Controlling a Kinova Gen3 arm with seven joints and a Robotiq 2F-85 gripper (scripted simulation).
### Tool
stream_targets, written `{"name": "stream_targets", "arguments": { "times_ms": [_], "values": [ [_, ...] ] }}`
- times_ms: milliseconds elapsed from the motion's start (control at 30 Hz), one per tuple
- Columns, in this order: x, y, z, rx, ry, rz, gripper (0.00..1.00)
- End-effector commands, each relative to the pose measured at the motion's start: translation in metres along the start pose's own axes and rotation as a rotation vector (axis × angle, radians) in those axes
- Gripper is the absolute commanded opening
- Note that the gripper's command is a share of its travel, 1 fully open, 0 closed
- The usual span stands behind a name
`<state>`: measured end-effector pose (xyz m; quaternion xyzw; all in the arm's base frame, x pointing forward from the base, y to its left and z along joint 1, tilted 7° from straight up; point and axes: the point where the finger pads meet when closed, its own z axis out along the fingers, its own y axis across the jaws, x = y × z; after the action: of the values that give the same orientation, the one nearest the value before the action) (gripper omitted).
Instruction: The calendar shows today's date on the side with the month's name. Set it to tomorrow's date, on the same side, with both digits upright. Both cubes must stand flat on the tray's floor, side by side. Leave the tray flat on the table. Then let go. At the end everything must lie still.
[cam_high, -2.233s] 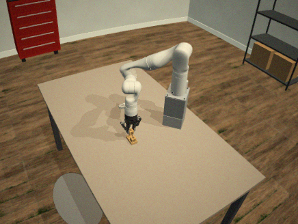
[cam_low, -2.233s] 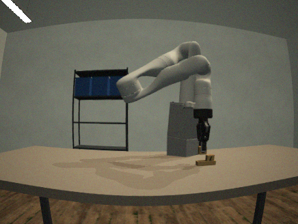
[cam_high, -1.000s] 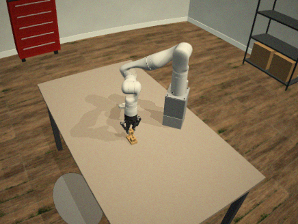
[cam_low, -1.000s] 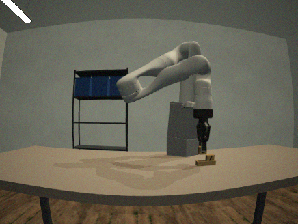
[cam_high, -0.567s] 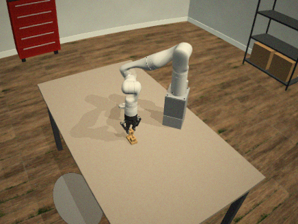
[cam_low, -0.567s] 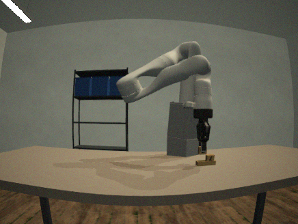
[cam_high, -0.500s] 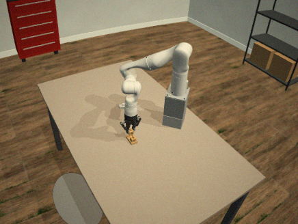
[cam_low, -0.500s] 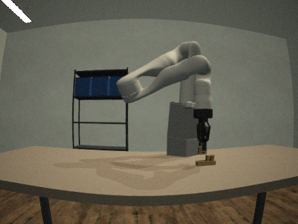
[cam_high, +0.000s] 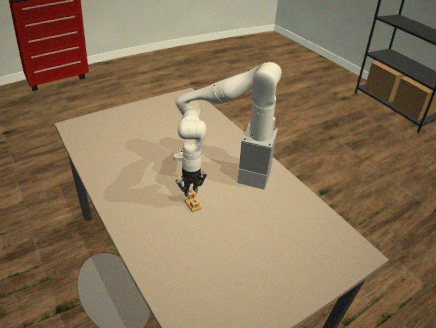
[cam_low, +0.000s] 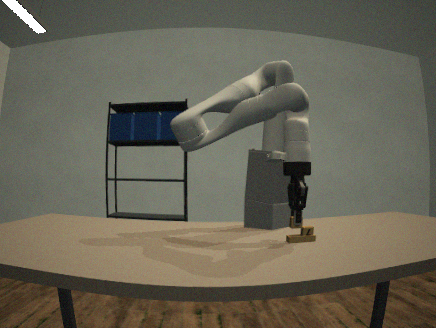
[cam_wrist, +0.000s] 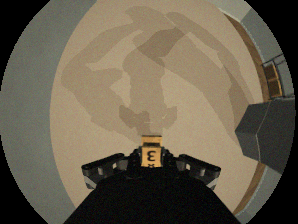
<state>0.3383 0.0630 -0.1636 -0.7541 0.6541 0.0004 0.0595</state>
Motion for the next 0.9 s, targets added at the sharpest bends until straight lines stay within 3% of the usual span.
{"name": "stream_targets", "arguments": {
  "times_ms": [0,867],
  "values": [
    [0.0,0.0,0.002,-0.001,0.0,0.002,0.26],
    [0.0,0.0,0.017,-0.001,0.0,0.002,0.26]
  ]
}}
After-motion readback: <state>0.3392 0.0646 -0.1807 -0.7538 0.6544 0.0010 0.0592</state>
